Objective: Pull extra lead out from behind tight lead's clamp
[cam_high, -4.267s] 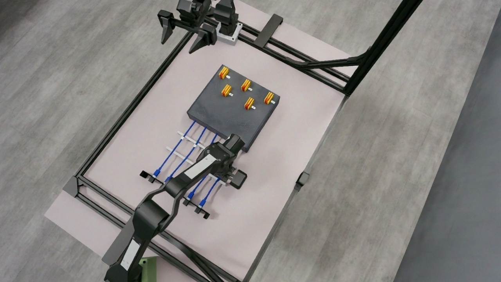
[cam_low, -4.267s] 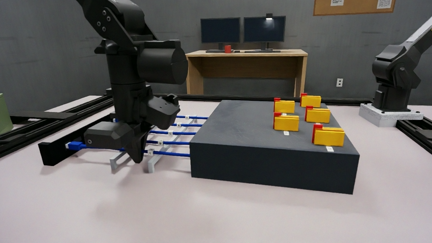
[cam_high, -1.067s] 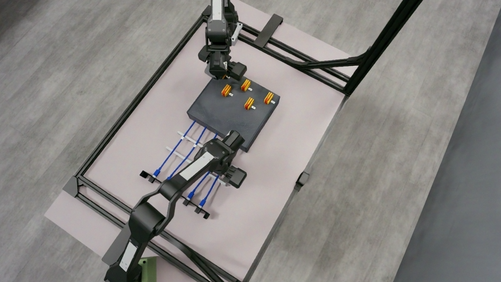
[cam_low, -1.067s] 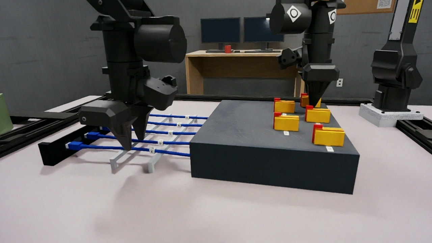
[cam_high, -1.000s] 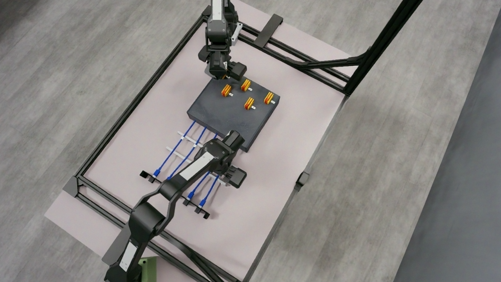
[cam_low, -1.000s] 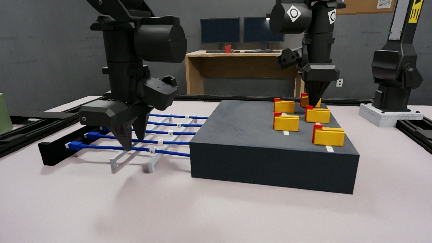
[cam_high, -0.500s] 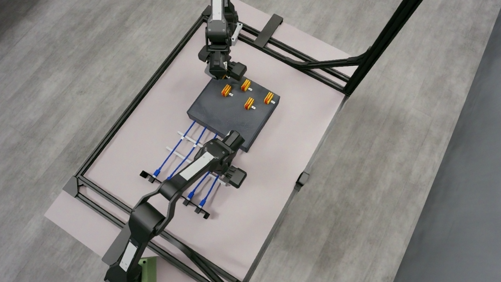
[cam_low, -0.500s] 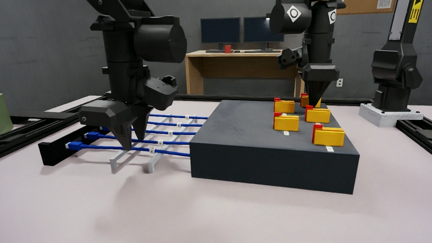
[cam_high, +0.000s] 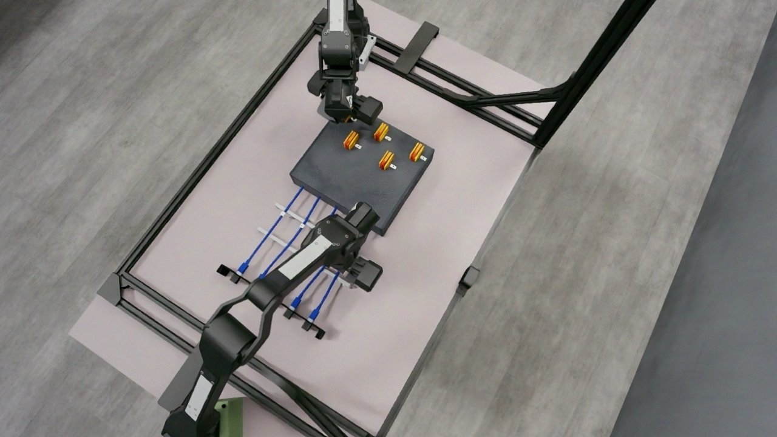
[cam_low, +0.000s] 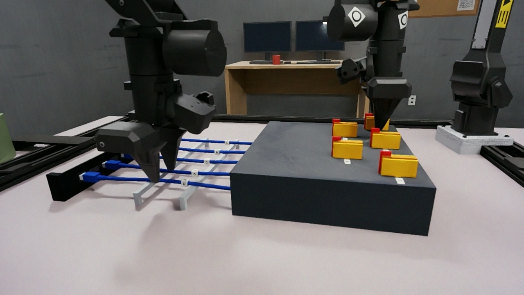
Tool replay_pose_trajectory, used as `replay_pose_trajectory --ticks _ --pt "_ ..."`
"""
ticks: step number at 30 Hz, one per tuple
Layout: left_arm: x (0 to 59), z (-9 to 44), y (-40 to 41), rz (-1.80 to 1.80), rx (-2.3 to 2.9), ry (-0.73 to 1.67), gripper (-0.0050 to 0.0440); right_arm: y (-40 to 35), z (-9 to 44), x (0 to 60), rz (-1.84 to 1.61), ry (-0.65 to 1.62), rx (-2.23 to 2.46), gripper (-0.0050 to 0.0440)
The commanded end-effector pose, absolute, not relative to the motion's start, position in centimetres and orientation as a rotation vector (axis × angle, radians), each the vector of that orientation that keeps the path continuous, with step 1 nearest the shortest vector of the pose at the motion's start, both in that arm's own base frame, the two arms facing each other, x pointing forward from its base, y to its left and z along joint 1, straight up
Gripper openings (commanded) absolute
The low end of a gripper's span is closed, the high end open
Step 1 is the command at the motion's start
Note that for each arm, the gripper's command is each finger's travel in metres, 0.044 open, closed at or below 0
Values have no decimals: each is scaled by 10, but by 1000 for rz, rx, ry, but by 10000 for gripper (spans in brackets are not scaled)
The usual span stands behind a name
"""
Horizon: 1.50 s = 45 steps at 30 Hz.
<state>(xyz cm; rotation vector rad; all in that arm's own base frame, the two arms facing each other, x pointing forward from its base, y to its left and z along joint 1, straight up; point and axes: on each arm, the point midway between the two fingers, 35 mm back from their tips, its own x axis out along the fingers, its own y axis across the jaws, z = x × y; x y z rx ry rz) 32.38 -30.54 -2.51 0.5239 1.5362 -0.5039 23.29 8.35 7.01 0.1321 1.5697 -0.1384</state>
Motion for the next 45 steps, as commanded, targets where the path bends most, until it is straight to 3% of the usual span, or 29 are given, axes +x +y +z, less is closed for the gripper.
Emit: replay_pose_trajectory --ticks 1,32,33,45 --pt "328 -14 -309 -512 512 1509 209 83 71 233 -141 1566 141 209" --pt "328 -14 -309 -512 512 1509 209 83 71 233 -141 1566 141 209" --pt "327 -14 -309 -512 512 1509 209 85 75 236 -131 1551 139 -50" --pt "327 -14 -309 -512 512 1509 209 85 75 236 -131 1551 139 -50"
